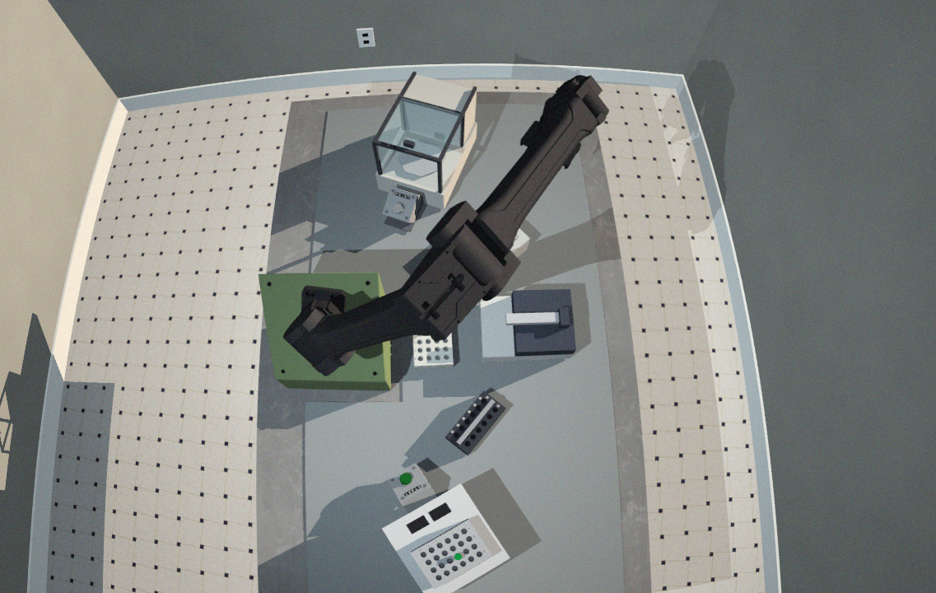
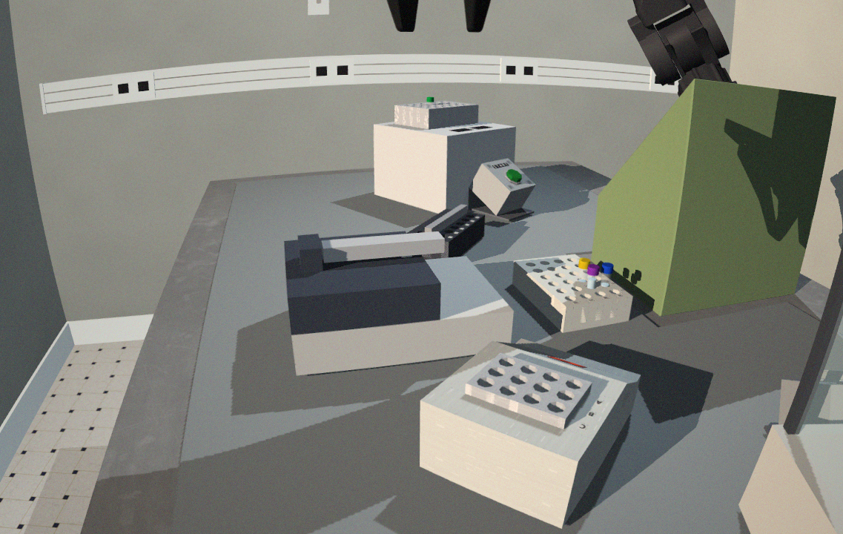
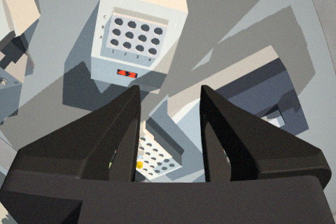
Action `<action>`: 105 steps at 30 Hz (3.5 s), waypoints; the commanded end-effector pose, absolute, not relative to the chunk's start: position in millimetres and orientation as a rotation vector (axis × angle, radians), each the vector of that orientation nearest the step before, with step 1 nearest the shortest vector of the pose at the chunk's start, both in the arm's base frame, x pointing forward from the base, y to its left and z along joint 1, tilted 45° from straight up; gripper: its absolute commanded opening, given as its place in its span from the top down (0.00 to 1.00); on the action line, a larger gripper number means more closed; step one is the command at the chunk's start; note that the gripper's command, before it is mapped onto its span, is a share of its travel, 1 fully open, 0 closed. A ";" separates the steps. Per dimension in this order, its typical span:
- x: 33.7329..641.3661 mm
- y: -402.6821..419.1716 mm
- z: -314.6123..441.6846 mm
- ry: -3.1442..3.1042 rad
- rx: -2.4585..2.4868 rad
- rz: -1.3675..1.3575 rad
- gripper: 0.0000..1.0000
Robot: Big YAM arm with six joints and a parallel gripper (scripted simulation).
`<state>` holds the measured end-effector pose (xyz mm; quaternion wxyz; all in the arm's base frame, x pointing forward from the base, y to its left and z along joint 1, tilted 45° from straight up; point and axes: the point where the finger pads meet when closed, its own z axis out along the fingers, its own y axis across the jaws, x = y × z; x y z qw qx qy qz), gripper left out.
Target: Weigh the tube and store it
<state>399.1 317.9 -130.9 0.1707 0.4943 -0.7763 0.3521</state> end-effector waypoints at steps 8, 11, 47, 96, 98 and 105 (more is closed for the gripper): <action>339.8 332.2 -153.8 -2.529 1.045 1.104 0.70; 325.2 335.8 -155.2 -2.592 0.966 1.116 0.70; 120.3 366.4 -222.0 -3.069 -0.211 1.212 0.70; 111.8 373.9 -218.9 -3.095 -0.356 1.187 0.70; 111.8 373.9 -218.9 -3.095 -0.356 1.187 0.70; 111.8 373.9 -218.9 -3.095 -0.356 1.187 0.70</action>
